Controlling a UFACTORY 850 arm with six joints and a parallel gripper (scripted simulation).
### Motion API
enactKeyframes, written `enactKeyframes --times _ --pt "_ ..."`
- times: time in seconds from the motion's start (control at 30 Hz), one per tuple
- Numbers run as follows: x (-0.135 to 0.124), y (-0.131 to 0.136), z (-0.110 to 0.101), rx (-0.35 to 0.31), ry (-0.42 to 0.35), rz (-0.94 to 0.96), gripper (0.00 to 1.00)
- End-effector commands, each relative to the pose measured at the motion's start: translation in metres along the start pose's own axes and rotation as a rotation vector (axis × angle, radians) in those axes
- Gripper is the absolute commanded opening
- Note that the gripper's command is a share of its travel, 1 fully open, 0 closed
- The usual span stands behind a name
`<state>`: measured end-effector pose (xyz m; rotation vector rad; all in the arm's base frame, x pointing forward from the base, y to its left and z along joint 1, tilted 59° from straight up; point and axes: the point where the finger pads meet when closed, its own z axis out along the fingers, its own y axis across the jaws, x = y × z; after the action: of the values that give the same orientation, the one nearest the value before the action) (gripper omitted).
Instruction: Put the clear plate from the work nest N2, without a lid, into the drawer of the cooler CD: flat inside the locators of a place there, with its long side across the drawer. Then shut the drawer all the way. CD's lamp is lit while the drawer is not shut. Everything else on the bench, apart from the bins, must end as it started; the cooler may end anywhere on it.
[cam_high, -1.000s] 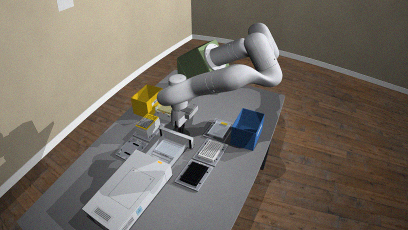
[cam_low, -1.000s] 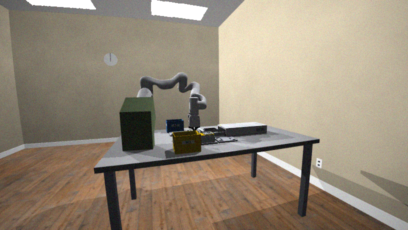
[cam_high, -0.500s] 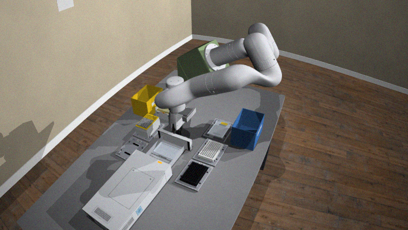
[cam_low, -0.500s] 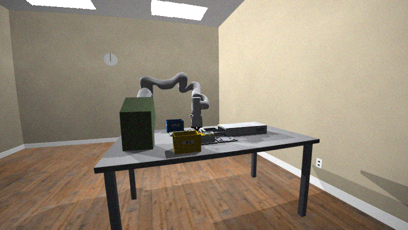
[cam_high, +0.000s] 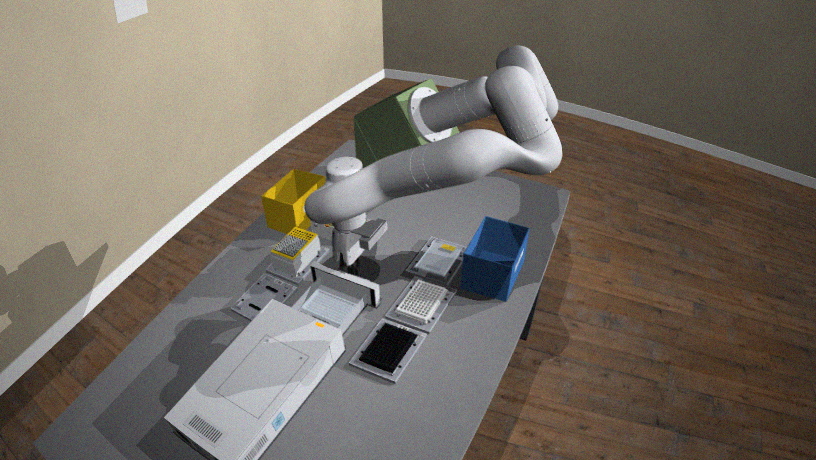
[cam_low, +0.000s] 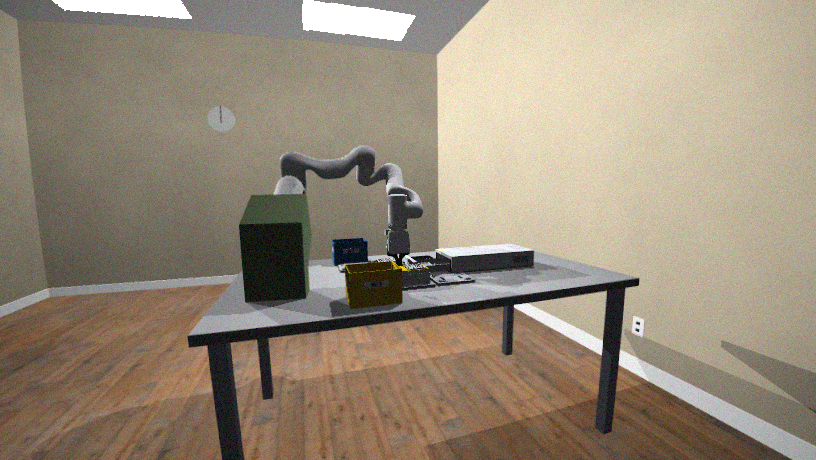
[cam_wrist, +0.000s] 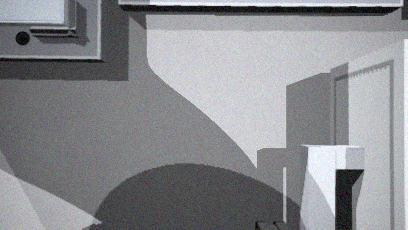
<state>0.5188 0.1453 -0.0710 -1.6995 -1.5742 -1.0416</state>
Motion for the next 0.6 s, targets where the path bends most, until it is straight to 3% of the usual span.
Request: enactKeyframes --times 0.0,0.57 --pt "0.0 0.003 -0.001 -0.001 0.0 0.0 0.0" --pt "0.0 0.025 -0.001 -0.001 0.0 0.0 0.0"
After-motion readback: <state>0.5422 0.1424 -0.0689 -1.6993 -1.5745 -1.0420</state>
